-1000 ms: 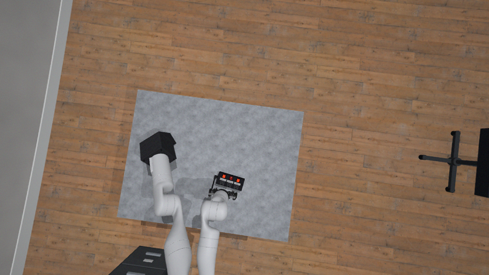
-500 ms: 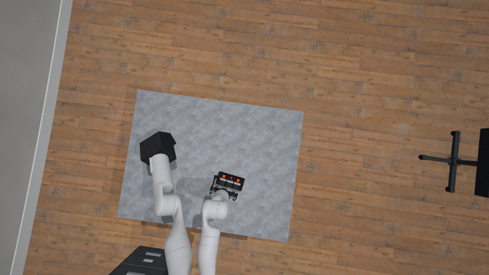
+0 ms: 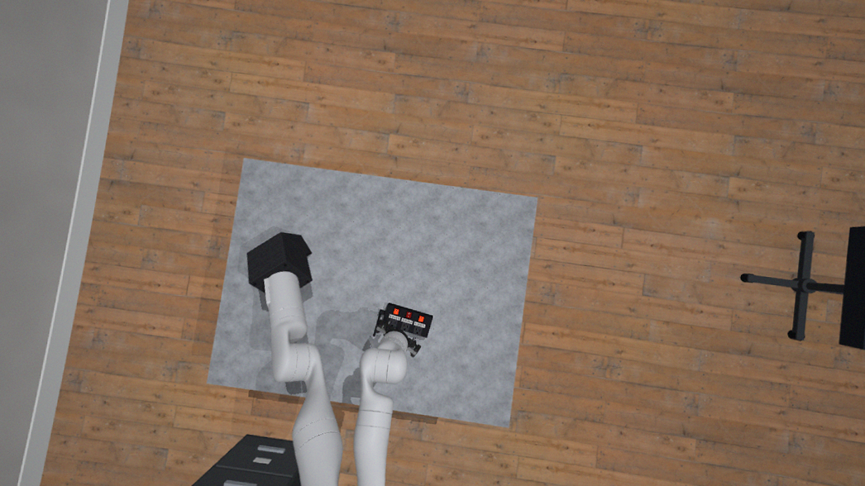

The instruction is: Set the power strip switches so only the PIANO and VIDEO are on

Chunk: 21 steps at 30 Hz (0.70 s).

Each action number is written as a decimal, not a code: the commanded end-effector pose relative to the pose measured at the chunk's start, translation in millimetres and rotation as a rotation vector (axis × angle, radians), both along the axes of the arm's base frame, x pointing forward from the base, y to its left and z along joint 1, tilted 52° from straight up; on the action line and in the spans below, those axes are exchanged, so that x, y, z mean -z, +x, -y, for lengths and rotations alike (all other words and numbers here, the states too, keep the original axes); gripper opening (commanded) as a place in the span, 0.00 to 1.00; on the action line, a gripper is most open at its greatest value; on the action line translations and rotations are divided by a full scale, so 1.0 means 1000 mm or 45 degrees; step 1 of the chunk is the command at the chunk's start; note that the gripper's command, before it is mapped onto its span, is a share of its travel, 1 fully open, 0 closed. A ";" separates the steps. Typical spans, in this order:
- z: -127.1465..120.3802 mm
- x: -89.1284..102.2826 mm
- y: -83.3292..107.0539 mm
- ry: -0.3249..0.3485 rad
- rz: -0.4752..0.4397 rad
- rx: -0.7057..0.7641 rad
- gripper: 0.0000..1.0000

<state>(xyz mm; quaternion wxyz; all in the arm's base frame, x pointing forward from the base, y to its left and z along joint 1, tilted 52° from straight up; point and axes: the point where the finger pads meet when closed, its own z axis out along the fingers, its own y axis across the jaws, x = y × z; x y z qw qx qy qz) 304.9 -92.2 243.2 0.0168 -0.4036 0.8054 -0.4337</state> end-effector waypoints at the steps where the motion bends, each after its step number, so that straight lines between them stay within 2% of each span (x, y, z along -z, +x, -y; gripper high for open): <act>1: 0.001 0.002 0.002 0.015 0.042 0.042 1.00; 14: 0.004 0.016 0.016 0.219 0.418 0.377 1.00; 16: 0.004 0.016 0.016 0.219 0.418 0.377 1.00; 21: 0.005 0.021 0.021 0.299 0.563 0.509 1.00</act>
